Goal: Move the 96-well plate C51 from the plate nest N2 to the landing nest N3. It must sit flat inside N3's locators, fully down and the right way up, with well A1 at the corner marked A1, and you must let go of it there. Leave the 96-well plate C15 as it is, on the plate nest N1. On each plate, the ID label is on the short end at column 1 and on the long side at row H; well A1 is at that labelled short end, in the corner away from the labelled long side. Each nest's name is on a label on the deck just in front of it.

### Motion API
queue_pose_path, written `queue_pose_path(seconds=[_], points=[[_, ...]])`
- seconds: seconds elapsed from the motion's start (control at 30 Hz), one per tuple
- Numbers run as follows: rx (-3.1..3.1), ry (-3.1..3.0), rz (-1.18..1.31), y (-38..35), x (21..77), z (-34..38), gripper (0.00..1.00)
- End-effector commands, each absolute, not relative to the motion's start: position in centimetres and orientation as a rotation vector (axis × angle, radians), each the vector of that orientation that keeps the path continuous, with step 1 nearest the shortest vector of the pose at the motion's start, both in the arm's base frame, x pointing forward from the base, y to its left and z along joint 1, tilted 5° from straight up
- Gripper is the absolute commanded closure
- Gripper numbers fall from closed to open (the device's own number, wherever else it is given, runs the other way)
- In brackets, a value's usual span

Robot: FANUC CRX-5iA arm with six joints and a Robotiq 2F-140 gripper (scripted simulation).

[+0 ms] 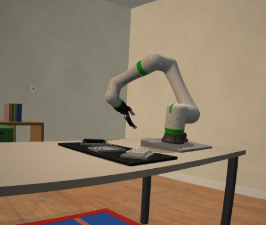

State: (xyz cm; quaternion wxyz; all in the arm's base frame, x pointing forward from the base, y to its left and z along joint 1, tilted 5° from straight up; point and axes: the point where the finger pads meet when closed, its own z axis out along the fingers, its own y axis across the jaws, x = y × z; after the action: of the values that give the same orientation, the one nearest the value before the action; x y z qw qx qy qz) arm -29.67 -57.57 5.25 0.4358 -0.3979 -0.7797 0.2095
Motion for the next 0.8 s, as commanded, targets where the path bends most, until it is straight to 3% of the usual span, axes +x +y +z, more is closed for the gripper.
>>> queue_pose_path(seconds=[0.0, 0.77], points=[[-0.99, -1.94, 0.522, -57.6, -29.7, 5.3, 0.0], [-0.937, -1.966, 0.604, -60.2, -28.5, 6.0, 0.0]])
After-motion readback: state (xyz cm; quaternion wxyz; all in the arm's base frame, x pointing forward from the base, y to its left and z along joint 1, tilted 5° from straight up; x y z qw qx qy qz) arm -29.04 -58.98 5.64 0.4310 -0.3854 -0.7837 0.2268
